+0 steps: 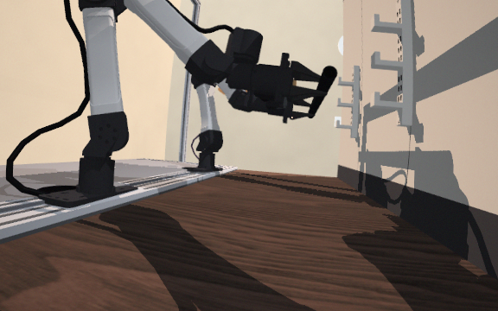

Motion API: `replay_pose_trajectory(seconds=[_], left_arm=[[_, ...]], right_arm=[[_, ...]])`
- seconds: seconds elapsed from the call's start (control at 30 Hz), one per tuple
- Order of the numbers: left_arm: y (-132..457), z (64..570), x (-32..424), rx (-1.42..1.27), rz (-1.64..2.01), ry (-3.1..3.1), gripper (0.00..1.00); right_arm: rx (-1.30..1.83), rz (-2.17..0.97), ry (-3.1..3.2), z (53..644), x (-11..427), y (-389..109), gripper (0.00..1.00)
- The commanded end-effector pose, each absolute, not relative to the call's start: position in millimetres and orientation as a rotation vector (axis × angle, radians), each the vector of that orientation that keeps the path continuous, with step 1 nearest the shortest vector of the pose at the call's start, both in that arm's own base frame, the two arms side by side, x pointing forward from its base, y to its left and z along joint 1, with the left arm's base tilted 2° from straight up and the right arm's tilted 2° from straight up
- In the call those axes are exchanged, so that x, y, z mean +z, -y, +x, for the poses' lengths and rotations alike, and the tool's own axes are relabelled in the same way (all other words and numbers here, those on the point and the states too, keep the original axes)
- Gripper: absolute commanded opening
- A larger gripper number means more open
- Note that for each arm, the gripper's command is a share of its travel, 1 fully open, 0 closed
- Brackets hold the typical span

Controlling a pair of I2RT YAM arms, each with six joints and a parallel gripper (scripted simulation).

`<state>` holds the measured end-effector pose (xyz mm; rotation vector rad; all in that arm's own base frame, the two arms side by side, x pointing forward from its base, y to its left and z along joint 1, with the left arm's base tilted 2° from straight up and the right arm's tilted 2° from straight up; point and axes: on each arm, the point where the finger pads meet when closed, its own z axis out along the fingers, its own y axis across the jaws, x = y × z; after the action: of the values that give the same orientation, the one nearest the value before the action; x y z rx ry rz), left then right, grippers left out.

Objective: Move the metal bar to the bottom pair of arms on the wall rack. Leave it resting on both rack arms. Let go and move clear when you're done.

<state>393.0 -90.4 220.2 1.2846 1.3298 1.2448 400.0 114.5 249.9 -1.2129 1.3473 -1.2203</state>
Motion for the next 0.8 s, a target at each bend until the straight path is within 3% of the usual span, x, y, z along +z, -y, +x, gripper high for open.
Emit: replay_pose_trajectory(seconds=[0.0,0.77], left_arm=[[99,408,258,1.274,1.216,-1.225,0.00],[97,440,260,1.274,1.216,-1.225,0.00]], right_arm=[[-1.238,-1.141,-1.269,413,285,-119,0.00],[-1.238,-1.141,-1.269,445,288,-116,0.00]])
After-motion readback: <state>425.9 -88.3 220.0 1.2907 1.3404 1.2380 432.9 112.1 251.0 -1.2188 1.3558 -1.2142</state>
